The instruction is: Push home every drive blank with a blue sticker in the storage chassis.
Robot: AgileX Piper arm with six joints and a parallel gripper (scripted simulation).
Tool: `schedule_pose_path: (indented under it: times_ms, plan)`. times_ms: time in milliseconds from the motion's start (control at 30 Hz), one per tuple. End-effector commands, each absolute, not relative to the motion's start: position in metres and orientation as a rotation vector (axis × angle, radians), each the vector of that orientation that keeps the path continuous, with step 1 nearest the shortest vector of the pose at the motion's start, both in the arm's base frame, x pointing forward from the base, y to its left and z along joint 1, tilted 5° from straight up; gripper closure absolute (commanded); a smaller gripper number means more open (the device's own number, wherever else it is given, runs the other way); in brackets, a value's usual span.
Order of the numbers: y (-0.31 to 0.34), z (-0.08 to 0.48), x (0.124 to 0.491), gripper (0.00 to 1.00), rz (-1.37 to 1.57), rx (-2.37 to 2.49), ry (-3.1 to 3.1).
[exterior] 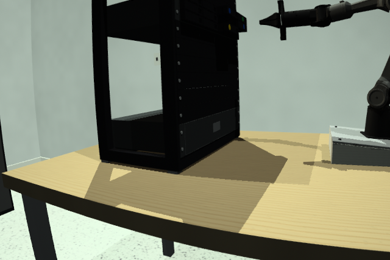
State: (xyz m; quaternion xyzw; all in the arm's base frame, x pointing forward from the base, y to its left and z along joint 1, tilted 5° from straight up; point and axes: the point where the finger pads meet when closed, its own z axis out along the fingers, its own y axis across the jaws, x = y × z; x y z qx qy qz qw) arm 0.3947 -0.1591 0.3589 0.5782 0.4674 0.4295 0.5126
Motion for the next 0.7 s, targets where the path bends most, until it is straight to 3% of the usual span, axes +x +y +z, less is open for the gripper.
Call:
schedule_pose_path:
  times_ms: [0, 200, 667]
  plan:
    - [-0.143, 0.364, 0.39, 1.0, 1.033, 1.386, 1.124]
    - [-0.077, 0.375, 0.372, 1.0, 1.04, 1.373, 1.109]
    - [-0.034, 0.383, 0.361, 1.0, 1.055, 1.384, 1.093]
